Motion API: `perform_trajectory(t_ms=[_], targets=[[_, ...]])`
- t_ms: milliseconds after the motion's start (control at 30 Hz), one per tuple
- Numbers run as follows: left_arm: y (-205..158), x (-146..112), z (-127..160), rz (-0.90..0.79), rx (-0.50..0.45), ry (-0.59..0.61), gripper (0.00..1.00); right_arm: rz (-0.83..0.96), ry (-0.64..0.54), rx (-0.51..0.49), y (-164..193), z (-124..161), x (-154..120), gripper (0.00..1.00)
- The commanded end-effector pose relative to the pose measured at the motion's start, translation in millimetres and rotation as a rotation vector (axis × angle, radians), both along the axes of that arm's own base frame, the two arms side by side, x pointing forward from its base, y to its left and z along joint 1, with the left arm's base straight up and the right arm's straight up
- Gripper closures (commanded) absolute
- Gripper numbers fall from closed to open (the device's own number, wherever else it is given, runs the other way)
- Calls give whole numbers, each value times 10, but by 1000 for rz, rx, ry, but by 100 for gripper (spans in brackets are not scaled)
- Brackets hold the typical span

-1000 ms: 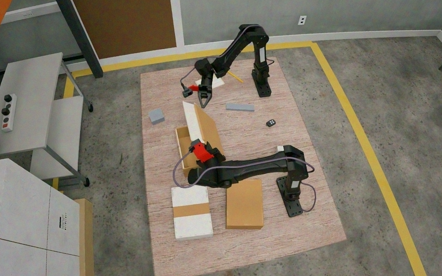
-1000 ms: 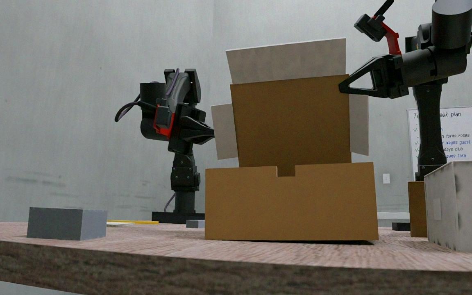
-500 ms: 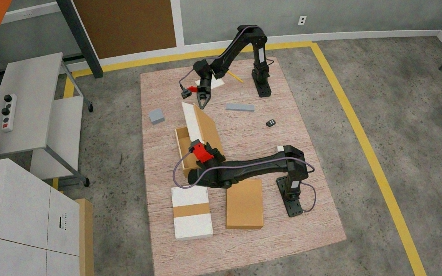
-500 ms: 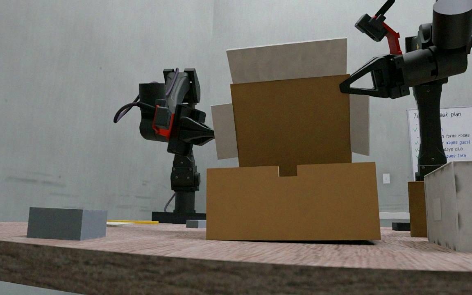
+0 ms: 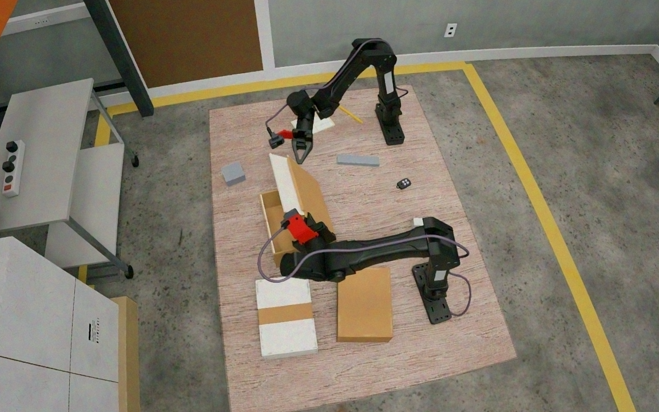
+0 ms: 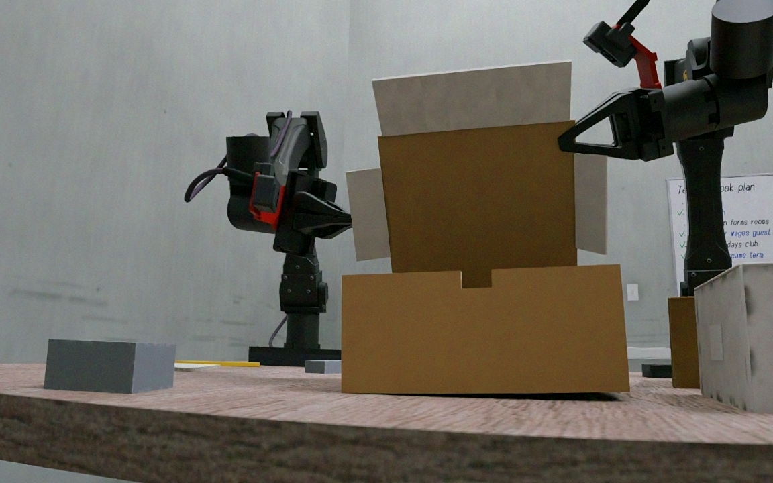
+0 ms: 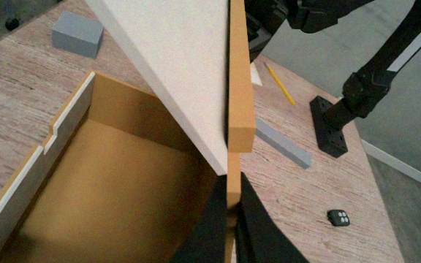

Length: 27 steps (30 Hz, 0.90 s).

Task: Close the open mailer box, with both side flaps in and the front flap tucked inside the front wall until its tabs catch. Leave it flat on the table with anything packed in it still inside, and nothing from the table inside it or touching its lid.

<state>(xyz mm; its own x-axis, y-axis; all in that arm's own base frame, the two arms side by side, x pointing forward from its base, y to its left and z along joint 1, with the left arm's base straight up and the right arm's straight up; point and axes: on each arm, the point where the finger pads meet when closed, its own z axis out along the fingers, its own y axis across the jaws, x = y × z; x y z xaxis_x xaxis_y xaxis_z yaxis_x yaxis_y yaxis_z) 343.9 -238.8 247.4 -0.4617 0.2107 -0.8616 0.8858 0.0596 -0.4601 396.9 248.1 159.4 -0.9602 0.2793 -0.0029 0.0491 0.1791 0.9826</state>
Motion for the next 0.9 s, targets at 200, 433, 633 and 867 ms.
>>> perform_trajectory(t_ms=[200,433,633,867], targets=[[-11,-50,125,4,11,-76,99,-6,-14,-9,90,-16,113,99],[-9,-57,119,4,13,-68,99,-18,-13,-8,113,-30,163,99],[-9,-57,119,4,13,-68,99,-14,-17,-13,128,-53,171,99],[-9,-58,118,4,13,-66,99,-22,-11,-12,145,-67,197,99]])
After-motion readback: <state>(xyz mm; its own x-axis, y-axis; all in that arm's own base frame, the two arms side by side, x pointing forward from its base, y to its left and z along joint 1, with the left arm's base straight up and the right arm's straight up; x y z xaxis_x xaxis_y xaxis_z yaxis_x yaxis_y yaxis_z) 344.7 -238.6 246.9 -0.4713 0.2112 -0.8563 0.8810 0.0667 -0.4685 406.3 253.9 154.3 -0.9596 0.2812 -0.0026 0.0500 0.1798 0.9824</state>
